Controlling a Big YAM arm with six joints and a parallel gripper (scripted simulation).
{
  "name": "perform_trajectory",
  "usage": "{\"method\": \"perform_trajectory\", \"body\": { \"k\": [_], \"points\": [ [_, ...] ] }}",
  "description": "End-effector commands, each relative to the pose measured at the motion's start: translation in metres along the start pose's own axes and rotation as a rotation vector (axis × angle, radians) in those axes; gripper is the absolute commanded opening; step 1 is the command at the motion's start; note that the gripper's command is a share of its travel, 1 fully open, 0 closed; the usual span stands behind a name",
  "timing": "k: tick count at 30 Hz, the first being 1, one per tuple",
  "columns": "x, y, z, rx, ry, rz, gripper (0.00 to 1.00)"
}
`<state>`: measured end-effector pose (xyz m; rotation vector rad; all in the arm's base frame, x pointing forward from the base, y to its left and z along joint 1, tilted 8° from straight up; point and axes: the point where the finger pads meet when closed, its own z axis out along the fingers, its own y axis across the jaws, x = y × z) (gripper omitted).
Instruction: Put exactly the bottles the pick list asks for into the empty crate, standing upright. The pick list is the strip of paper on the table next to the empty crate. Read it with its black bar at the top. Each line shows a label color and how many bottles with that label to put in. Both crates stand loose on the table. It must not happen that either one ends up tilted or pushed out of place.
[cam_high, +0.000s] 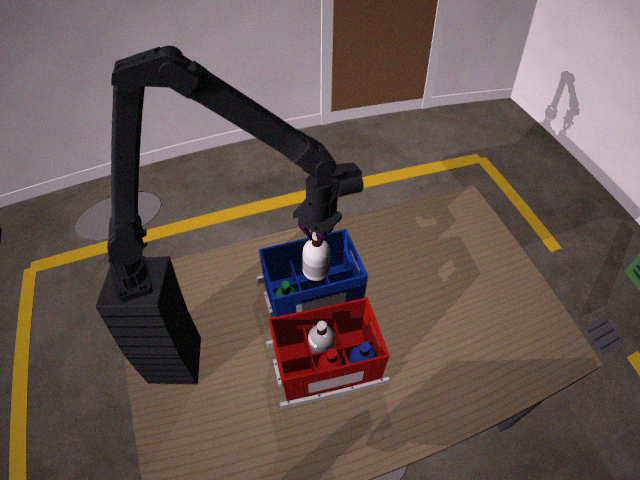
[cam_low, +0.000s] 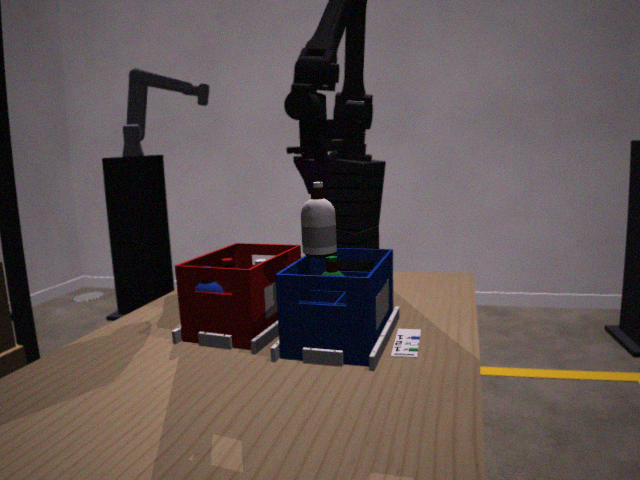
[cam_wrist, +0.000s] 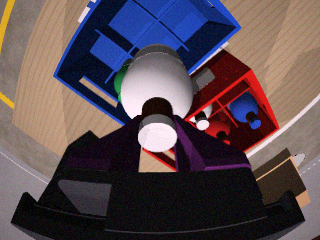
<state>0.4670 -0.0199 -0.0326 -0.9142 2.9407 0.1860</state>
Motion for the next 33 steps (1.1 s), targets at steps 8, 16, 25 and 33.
{"method": "perform_trajectory", "body": {
  "k": [8, 16, 25, 33],
  "points": [
    [-0.03, -0.027, -0.038, 0.059, -0.07, 0.023, 0.0],
    [-0.03, -0.027, -0.038, 0.065, -0.077, 0.017, 0.0],
    [-0.031, -0.029, -0.037, 0.077, -0.091, 0.009, 0.0],
    [-0.016, -0.019, -0.026, 0.057, -0.066, 0.005, 0.0]
  ]
}}
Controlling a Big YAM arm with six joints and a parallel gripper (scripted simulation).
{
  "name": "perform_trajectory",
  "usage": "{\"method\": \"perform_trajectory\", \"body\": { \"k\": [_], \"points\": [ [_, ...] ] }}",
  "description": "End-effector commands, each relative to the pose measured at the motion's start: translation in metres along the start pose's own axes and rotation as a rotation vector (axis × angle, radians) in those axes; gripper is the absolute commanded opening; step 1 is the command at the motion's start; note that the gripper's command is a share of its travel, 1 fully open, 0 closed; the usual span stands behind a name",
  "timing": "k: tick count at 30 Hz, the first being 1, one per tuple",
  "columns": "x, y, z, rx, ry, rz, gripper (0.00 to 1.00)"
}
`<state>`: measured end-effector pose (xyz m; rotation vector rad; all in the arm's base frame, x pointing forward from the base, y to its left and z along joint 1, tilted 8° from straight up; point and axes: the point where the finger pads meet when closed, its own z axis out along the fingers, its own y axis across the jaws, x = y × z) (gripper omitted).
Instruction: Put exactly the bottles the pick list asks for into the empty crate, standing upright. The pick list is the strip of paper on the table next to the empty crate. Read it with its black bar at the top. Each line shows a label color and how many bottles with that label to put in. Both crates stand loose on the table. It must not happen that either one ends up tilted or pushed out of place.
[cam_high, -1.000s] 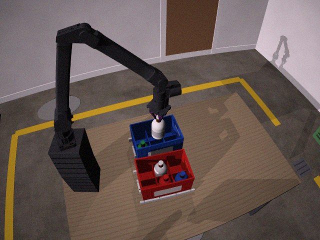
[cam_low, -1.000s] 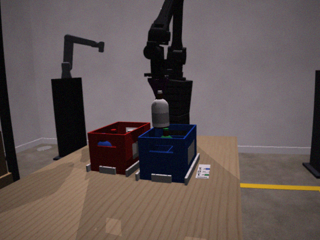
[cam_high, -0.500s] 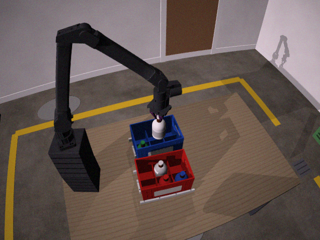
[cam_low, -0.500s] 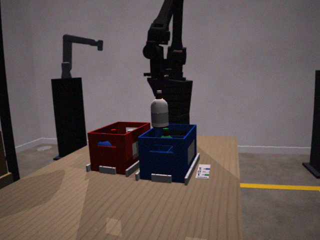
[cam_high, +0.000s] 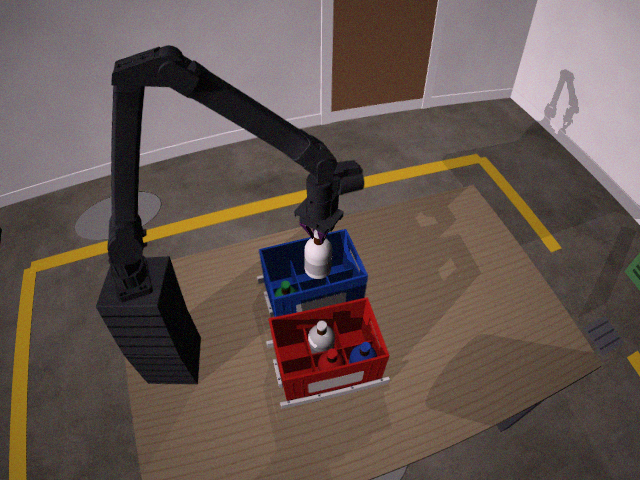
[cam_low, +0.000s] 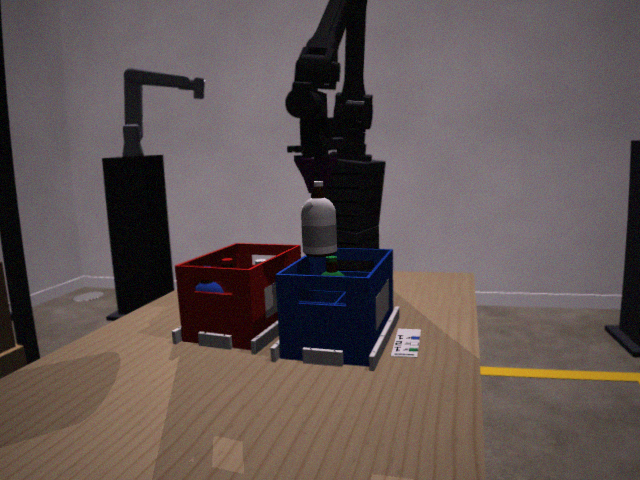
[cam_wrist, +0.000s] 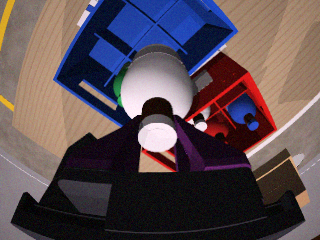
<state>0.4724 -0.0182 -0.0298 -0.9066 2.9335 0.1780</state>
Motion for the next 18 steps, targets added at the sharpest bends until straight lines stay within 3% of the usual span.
{"method": "perform_trajectory", "body": {
  "k": [1, 6, 18],
  "points": [
    [-0.0056, -0.0151, -0.0203, 0.043, -0.051, 0.002, 0.0],
    [-0.0144, -0.0221, -0.0279, 0.06, -0.071, -0.002, 0.0],
    [-0.0076, -0.0175, -0.0237, 0.052, -0.061, -0.001, 0.0]
  ]
}}
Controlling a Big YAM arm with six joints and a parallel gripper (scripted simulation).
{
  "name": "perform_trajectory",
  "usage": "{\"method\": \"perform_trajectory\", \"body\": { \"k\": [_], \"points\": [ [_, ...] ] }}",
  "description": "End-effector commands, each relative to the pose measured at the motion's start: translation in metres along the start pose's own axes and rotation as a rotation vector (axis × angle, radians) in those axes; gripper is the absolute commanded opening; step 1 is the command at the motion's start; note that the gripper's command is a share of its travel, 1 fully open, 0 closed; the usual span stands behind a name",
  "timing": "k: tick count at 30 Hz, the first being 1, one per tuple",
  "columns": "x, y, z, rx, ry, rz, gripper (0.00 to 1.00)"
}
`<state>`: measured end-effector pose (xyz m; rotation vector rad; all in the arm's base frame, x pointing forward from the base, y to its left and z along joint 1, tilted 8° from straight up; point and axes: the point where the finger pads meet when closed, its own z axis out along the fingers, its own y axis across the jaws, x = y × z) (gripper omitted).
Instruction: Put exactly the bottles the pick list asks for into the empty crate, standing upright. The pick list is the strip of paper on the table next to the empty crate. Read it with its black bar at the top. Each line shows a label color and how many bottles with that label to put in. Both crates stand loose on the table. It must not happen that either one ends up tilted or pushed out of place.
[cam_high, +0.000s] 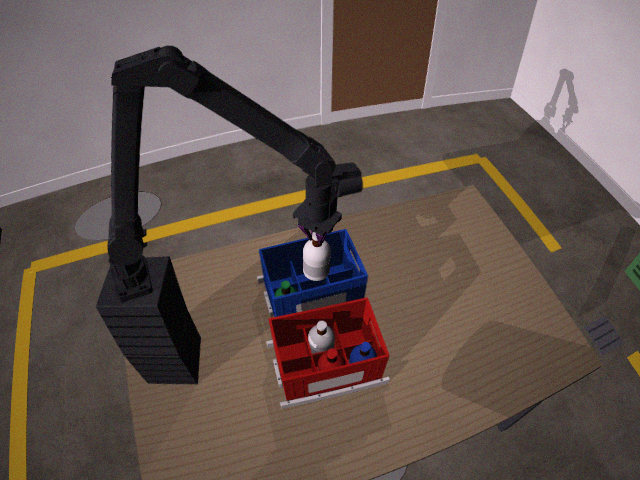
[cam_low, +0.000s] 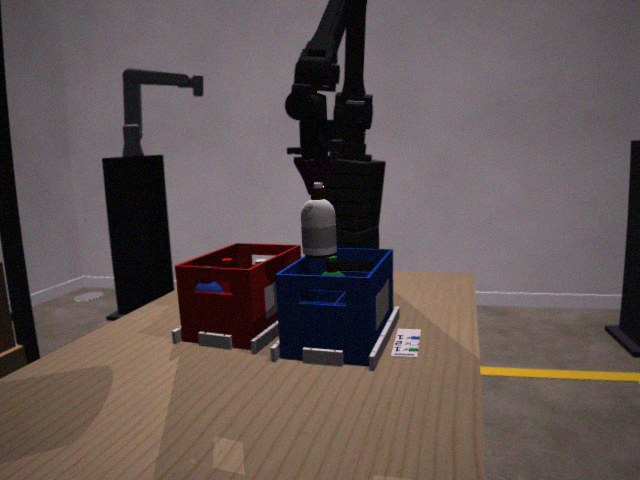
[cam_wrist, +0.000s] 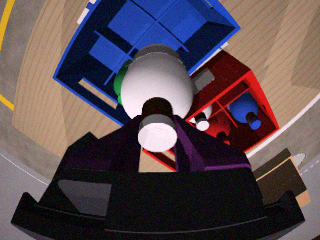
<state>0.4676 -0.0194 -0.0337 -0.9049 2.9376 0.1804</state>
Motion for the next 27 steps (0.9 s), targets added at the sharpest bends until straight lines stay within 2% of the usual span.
{"method": "perform_trajectory", "body": {
  "k": [1, 27],
  "points": [
    [-0.0114, -0.018, -0.0266, 0.053, -0.062, -0.002, 0.0],
    [-0.0139, -0.0199, -0.0294, 0.057, -0.067, -0.003, 0.0]
  ]
}}
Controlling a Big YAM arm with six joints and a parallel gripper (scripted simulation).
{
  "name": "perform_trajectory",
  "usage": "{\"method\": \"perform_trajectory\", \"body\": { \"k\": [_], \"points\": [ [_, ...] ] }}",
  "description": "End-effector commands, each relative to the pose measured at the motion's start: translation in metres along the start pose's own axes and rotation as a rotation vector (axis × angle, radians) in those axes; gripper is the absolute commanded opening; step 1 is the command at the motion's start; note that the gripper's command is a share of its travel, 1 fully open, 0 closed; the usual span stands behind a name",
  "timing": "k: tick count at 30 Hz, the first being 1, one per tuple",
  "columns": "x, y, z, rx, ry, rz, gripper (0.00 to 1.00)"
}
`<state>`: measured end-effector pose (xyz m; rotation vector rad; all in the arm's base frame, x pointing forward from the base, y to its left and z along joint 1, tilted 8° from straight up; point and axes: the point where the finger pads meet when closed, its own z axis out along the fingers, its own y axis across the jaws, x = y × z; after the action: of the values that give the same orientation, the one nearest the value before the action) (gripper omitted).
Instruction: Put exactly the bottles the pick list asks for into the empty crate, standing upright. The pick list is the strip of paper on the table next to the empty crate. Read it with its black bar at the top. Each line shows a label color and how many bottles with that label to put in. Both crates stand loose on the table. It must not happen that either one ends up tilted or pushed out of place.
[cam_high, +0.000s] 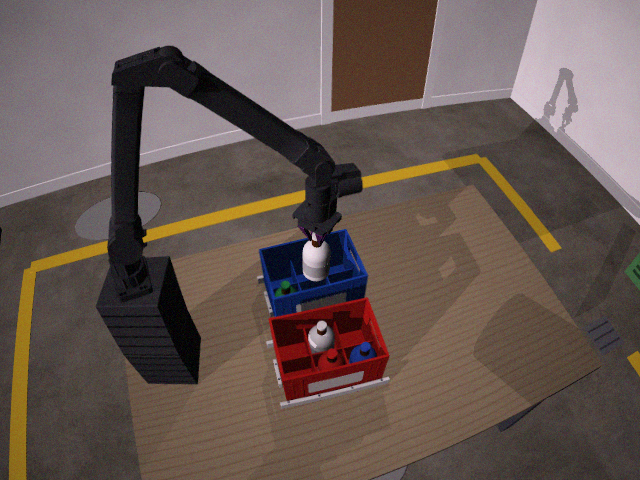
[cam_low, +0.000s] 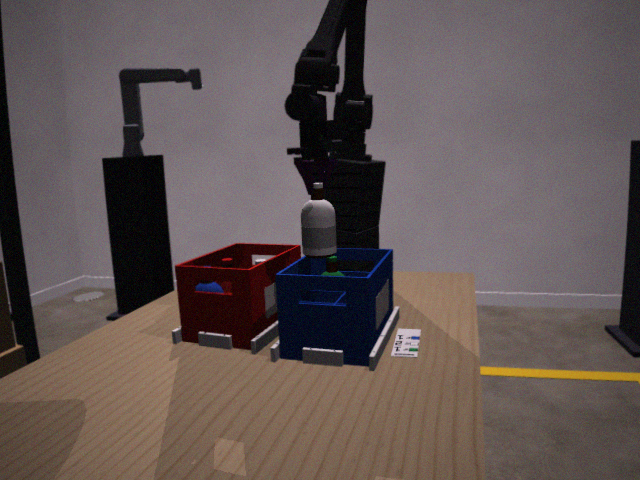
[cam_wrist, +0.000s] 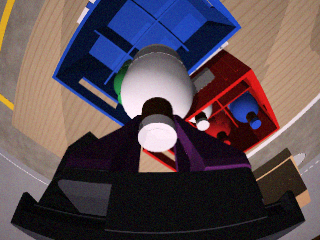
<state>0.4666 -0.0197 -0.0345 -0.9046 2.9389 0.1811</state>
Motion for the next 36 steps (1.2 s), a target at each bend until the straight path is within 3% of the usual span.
{"method": "perform_trajectory", "body": {
  "k": [1, 8, 22, 25, 29, 34, 36],
  "points": [
    [-0.015, -0.02, -0.03, 0.058, -0.068, -0.004, 0.0],
    [-0.018, -0.022, -0.033, 0.061, -0.072, -0.004, 0.0],
    [-0.006, -0.015, -0.006, 0.037, -0.045, 0.012, 0.0],
    [-0.018, -0.022, -0.016, 0.06, -0.073, 0.009, 0.0],
    [-0.015, -0.016, -0.002, 0.044, -0.055, 0.011, 0.0],
    [-0.02, -0.014, -0.006, 0.054, -0.067, 0.003, 0.0],
    [-0.019, -0.012, 0.003, 0.044, -0.055, 0.001, 0.0]
  ]
}}
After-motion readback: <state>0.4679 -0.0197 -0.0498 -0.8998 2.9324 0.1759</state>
